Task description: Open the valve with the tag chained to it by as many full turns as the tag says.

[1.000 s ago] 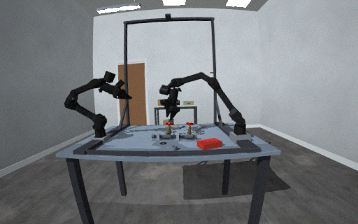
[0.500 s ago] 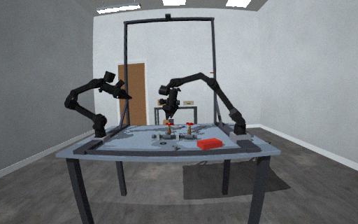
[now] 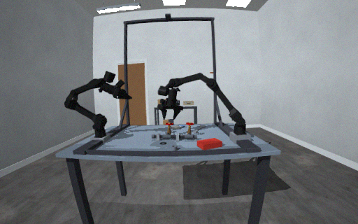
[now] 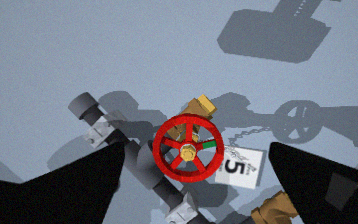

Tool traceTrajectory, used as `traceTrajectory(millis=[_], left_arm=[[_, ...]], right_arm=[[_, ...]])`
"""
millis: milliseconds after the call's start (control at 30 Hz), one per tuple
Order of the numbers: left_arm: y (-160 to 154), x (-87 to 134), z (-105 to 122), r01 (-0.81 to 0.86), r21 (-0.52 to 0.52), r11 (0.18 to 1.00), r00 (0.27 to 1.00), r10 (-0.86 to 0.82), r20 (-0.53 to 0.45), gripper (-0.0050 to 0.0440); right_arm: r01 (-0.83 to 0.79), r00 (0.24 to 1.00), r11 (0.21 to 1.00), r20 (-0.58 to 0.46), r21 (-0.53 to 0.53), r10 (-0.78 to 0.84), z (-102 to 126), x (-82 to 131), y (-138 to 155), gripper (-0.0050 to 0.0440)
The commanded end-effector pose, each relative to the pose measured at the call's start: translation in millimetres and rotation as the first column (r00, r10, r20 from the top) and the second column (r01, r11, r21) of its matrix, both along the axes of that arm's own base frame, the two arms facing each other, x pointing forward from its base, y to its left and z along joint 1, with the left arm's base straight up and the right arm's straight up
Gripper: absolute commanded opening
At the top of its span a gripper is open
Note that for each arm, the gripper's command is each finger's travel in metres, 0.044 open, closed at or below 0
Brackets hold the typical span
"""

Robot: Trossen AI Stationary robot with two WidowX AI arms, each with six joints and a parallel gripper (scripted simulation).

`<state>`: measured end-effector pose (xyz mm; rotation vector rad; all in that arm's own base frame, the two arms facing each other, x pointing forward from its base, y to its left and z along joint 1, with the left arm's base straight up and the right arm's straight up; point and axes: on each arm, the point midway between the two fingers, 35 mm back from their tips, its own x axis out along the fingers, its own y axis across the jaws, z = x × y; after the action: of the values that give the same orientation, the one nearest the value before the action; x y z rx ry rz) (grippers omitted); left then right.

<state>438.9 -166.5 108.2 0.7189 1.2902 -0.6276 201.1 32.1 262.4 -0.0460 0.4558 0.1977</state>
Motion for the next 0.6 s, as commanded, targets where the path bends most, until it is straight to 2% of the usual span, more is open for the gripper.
traceTrajectory(millis=[0, 67, 267, 400, 567], left_arm=[[3.1, 5.3, 11.3, 0.195, 0.026, 0.981, 0.981, -0.195, 0.017, 0.0414], [3.1, 5.3, 11.3, 0.195, 0.026, 0.981, 0.981, -0.195, 0.017, 0.0414], [5.4, 5.1, 10.4, 0.453, 0.073, 0.888, 0.891, -0.454, -0.005, 0.0414], [6.7, 4.9, 9.7, 0.608, 0.099, 0.788, 0.793, -0.609, -0.026, 0.0414], [8.3, 4.5, 8.7, 0.772, 0.122, 0.624, 0.633, -0.772, -0.057, 0.0414]], right_arm=[[0.001, 1.000, 1.000, 0.016, 0.002, -0.001, 6.0, 0.2, -0.3, 0.0400], [0.001, 1.000, 1.000, 0.016, 0.002, -0.001, 6.0, 0.2, -0.3, 0.0400], [0.001, 1.000, 1.000, 0.016, 0.002, -0.001, 6.0, 0.2, -0.3, 0.0400], [0.001, 1.000, 1.000, 0.016, 0.002, -0.001, 6.0, 0.2, -0.3, 0.0400], [0.001, 1.000, 1.000, 0.016, 0.002, -0.001, 6.0, 0.2, -0.3, 0.0400]])
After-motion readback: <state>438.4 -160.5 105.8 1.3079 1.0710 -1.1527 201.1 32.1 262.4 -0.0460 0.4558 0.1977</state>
